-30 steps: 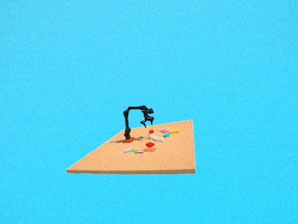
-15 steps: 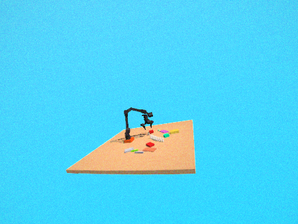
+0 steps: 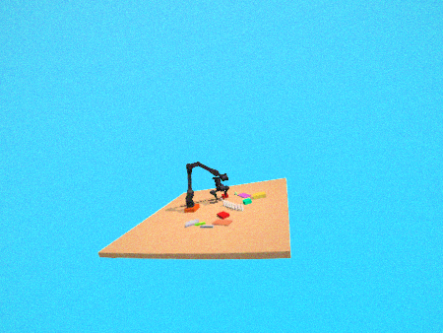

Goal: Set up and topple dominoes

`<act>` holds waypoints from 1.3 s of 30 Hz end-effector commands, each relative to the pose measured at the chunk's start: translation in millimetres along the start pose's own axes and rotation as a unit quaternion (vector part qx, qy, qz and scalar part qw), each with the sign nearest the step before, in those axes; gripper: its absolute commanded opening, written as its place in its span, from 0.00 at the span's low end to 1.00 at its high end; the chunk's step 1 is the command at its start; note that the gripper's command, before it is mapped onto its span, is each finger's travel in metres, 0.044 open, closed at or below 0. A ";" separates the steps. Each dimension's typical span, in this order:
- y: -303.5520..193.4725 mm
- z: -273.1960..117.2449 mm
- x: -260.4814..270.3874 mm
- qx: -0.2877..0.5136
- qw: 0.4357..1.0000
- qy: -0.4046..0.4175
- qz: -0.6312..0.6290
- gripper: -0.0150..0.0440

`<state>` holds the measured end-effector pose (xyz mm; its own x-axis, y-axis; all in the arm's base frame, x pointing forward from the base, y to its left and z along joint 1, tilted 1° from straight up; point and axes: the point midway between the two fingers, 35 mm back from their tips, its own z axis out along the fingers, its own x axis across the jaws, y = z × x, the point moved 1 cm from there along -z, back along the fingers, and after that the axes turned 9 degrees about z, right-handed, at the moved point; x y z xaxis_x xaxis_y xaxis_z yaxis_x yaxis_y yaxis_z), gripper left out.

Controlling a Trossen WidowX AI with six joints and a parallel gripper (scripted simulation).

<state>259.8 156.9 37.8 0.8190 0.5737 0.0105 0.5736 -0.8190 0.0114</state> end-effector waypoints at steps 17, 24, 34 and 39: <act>-1.2 19.1 0.0 0.001 1.000 0.003 0.001 0.91; -1.2 19.1 0.0 0.001 1.000 0.003 0.001 0.60; -1.2 19.1 0.0 0.001 1.000 0.003 0.001 0.29; -1.1 17.4 0.1 0.001 1.000 0.003 0.001 0.29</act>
<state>260.8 158.2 19.9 0.8187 0.5738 0.0204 0.5737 -0.8190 0.0120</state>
